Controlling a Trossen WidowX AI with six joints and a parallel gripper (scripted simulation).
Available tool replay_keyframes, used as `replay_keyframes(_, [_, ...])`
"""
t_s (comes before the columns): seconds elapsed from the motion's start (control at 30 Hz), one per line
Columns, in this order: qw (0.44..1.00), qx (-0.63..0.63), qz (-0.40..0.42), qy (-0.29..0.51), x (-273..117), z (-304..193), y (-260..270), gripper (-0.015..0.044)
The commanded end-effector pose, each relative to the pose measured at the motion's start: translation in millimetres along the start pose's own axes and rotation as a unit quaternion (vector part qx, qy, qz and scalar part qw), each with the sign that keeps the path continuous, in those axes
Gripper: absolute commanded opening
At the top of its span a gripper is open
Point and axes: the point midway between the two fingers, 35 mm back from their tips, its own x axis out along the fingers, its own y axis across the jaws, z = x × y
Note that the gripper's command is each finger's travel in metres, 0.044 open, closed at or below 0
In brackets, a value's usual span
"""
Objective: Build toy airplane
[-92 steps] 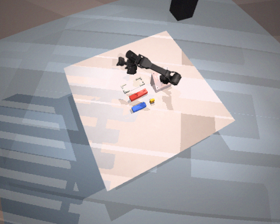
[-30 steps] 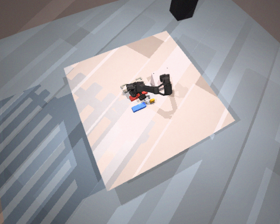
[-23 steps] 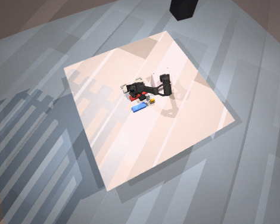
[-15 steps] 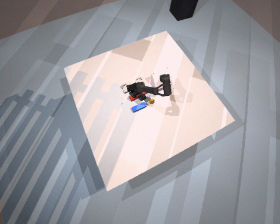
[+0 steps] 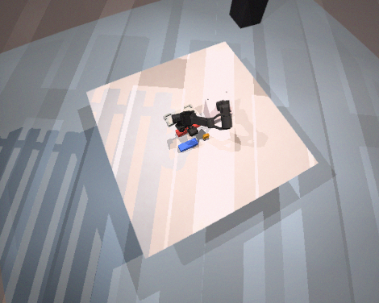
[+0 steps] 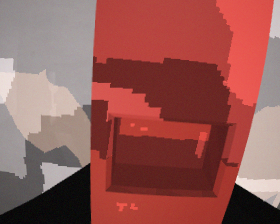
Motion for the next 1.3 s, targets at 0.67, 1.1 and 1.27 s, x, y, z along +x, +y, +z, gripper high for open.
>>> replay_keyframes(0.67, [1.0,-0.004,-0.01,-0.007,-71.6,9.8,-6.1,0.0])
replay_keyframes(1.1, [1.0,-0.004,-0.007,-0.006,-112.7,4.8,-3.1,0.0])
replay_keyframes(1.27, [1.0,-0.004,-0.005,-0.006,-126.5,1.9,-1.1,0.0])
